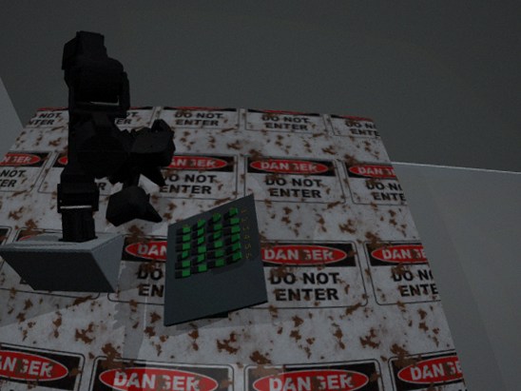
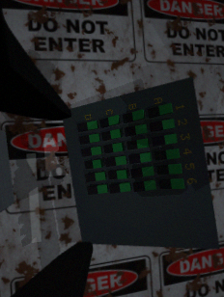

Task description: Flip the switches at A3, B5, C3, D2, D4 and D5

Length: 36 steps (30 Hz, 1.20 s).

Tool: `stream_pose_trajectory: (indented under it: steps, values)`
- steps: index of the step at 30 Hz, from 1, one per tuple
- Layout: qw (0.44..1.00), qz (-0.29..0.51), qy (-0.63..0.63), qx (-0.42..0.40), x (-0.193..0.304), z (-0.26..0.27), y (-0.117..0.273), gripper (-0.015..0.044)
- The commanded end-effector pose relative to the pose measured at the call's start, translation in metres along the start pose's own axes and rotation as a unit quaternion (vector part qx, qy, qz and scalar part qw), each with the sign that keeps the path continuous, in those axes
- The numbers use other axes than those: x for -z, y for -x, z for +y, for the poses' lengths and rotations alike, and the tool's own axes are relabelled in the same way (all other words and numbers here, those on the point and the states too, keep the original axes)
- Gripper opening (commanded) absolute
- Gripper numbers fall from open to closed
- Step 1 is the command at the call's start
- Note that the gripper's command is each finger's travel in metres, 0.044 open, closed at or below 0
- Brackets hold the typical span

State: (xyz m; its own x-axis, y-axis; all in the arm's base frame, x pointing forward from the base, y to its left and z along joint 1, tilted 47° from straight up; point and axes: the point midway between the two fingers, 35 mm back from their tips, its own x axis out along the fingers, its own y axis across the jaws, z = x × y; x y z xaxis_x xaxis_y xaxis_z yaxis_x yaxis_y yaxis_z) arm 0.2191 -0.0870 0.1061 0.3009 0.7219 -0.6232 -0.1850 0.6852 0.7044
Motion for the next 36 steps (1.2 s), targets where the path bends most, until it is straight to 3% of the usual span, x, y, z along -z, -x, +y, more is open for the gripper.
stream_pose_trajectory:
  steps: [1,10,15,20,36]
  values:
    - [1.000,0.000,0.000,0.001,-0.001,0.000,-0.002,0.0374]
    - [1.000,-0.014,-0.008,-0.009,-0.047,0.016,-0.088,0.0137]
    - [1.000,-0.016,-0.008,-0.014,-0.050,0.019,-0.095,0.0006]
    - [0.999,-0.029,-0.008,-0.014,-0.050,0.020,-0.128,0.0000]
    - [0.999,-0.030,-0.008,-0.015,-0.051,0.021,-0.146,0.0000]
